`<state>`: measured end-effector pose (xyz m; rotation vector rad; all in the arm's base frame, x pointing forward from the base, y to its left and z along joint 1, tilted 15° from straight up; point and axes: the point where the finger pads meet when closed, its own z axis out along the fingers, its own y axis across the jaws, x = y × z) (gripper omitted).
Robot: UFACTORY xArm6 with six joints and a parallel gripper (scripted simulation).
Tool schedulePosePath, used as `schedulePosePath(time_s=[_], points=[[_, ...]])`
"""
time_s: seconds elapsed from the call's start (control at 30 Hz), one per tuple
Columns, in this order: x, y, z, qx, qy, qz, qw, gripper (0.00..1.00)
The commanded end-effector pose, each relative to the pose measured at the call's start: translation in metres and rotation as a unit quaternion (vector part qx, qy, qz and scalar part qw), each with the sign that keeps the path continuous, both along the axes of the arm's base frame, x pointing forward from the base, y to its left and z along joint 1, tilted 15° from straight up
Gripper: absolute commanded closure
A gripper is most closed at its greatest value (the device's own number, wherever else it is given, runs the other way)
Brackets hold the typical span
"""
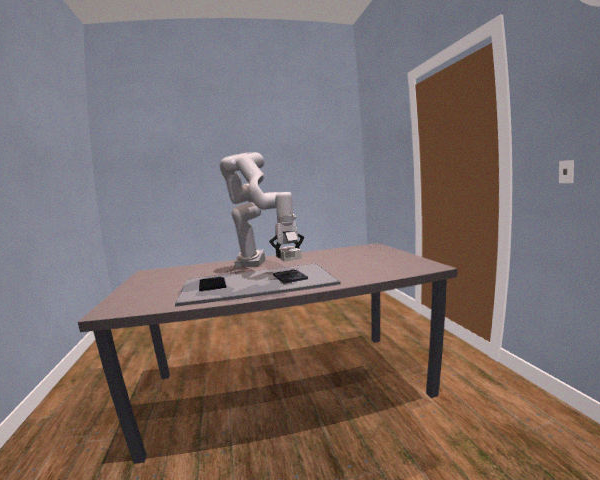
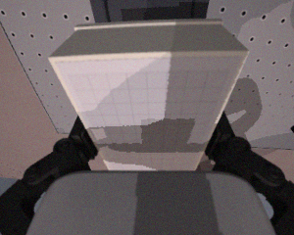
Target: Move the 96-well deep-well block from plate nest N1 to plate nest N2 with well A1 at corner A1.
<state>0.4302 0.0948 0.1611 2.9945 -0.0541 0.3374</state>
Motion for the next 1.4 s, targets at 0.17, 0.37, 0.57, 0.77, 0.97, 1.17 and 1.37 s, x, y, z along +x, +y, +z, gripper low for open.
schedulePosePath(time_s=[0.17,0.37,0.57,0.77,0.97,1.17,1.37], points=[[0.000,0.001,0.006,0.001,-0.002,0.000,1.000,1.00],[0.000,0.001,0.006,0.001,-0.002,0.000,1.000,1.00],[-0.004,-0.012,0.007,0.008,-0.006,-0.031,0.999,1.00],[-0.009,-0.031,0.008,0.008,-0.006,-0.031,0.999,1.00],[-0.015,-0.050,0.010,0.007,-0.006,-0.031,0.999,1.00],[-0.019,-0.063,0.011,0.007,-0.006,-0.031,0.999,1.00],[-0.024,-0.082,0.012,0.007,-0.006,-0.031,0.999,1.00]])
